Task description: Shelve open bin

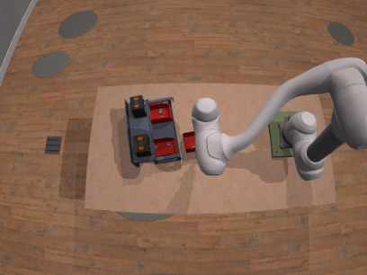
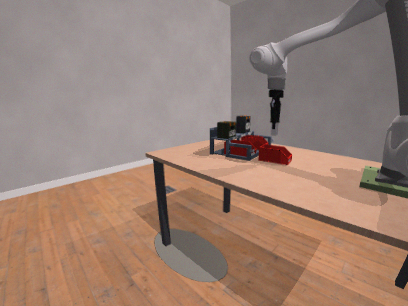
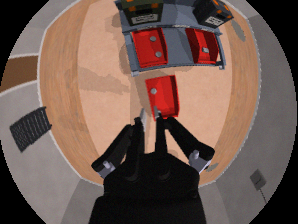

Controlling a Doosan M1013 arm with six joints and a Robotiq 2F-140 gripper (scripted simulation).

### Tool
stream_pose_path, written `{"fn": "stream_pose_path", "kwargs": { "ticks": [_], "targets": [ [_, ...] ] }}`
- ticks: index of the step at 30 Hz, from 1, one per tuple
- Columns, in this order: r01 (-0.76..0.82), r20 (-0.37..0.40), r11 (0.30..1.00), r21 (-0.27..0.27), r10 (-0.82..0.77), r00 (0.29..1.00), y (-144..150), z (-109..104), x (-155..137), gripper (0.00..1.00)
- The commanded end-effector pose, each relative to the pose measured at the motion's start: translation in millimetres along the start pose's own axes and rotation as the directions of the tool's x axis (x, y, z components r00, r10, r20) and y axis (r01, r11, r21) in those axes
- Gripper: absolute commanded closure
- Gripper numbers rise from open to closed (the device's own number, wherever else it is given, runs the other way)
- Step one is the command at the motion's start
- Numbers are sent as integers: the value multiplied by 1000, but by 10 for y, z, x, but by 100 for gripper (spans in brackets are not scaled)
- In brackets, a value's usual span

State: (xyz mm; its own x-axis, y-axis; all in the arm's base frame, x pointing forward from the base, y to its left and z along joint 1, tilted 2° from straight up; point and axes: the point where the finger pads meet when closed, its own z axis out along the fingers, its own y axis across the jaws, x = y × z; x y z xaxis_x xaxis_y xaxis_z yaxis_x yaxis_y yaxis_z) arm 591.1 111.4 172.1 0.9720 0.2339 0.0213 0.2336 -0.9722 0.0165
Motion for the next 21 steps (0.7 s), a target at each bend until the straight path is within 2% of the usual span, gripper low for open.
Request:
{"fn": "stream_pose_path", "kwargs": {
  "ticks": [1, 13, 21],
  "targets": [
    [3, 2, 1000, -5, -3, 1000, 3, -24, 24, 85],
    [0, 3, 1000, -7, 0, 1000, 4, 35, 24, 85],
    [0, 3, 1000, -7, 0, 1000, 6, 154, 24, 85]
  ]
}}
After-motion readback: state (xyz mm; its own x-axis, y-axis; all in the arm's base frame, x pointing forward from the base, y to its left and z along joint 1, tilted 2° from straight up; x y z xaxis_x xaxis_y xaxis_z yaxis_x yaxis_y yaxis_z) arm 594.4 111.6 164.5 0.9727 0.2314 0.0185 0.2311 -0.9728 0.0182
